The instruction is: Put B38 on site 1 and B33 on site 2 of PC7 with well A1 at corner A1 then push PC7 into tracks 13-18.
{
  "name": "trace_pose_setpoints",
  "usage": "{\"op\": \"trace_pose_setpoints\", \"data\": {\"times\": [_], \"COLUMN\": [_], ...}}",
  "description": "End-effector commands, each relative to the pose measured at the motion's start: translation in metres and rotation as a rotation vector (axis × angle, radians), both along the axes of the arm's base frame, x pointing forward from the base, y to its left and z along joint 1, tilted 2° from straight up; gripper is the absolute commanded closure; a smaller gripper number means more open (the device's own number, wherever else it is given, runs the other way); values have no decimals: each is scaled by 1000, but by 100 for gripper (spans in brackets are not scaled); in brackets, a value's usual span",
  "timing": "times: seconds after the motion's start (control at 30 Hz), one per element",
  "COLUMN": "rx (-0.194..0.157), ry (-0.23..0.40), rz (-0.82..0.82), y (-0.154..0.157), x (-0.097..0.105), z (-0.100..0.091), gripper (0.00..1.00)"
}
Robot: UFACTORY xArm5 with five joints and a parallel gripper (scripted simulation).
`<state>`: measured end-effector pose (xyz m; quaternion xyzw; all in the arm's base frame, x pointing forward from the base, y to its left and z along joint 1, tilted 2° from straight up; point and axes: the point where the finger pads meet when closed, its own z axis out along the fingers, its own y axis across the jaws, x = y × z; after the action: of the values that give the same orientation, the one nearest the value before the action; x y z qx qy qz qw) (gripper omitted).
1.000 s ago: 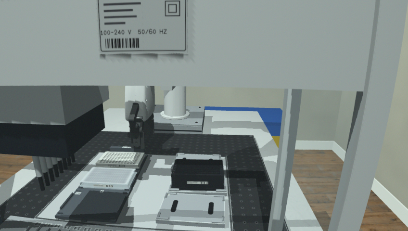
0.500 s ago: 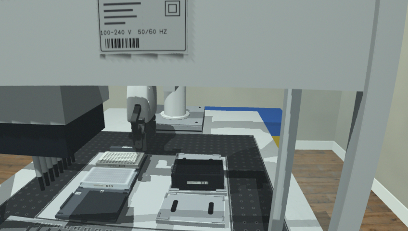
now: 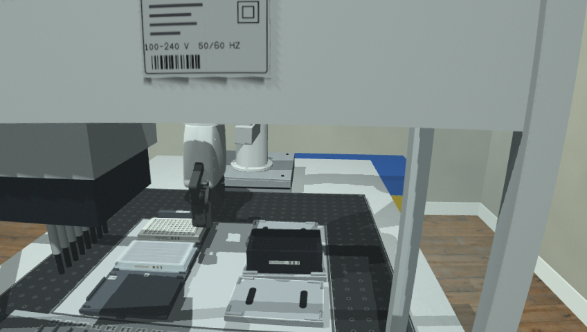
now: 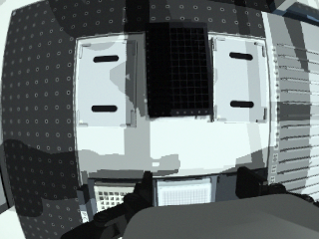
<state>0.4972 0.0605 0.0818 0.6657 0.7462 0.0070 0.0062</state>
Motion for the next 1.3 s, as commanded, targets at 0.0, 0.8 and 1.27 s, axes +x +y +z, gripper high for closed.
{"op": "trace_pose_setpoints", "data": {"times": [0.0, 0.8, 1.27], "rx": [19, 19, 19], "ry": [-1, -1, -1], "rz": [0, 0, 0], "y": [0, 1, 1], "x": [1, 2, 2], "z": [-4, -41, -61], "gripper": [0, 0, 0]}}
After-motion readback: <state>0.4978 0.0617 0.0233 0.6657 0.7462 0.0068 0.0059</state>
